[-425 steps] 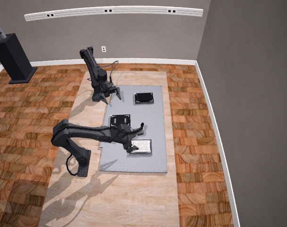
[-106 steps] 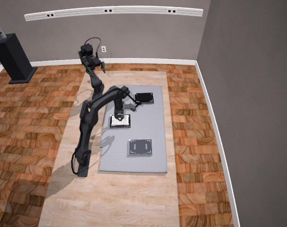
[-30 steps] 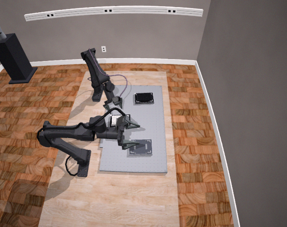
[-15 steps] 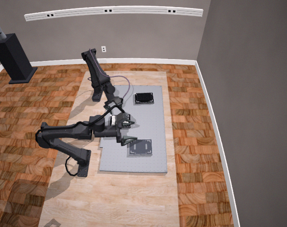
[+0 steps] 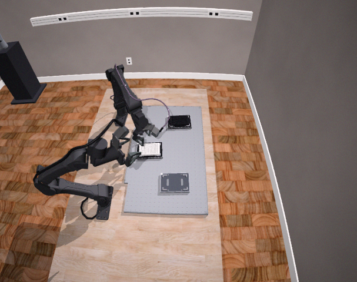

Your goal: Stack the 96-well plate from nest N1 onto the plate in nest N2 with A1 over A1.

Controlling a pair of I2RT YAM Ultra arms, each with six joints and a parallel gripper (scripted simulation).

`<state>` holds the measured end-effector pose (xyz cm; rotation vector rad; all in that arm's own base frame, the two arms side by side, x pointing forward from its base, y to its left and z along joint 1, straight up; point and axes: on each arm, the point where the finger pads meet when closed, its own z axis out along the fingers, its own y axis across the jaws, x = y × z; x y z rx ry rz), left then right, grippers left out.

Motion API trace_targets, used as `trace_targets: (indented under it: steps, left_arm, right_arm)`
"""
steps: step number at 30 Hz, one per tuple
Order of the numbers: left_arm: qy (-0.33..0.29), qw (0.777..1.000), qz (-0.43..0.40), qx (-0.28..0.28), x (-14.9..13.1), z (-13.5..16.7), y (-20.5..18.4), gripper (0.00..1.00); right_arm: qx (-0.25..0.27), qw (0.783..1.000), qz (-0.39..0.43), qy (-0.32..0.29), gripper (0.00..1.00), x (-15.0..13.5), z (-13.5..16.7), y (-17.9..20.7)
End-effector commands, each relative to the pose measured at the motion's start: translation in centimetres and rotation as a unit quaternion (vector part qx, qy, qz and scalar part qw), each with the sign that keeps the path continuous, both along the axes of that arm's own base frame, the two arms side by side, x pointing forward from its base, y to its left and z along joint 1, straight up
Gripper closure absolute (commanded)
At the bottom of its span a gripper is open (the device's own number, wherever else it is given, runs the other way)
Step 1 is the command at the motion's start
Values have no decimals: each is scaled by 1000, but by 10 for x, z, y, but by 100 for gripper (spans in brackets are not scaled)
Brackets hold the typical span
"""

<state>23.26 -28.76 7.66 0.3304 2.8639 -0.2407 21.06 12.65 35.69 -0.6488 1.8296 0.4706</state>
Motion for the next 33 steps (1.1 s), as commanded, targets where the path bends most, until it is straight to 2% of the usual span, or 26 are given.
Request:
trace_targets:
  steps: [1,5,9,21,33]
  left_arm:
    - [65,994,83,41,-1,-1,4,0]
    - [105,983,136,63,4,-3,-3,0]
    - [126,975,165,73,9,-5,-8,0]
    - [126,974,177,69,23,-8,-18,0]
    - [129,973,177,74,22,-28,-15,0]
  right_arm:
    - [-6,996,86,27,0,-63,-1,14]
    - [-5,990,138,35,0,-103,-4,18]
    - [-3,987,156,29,0,-119,-2,18]
    - [1,989,146,19,0,-116,3,16]
    - [-1,989,148,26,0,-113,-2,17]
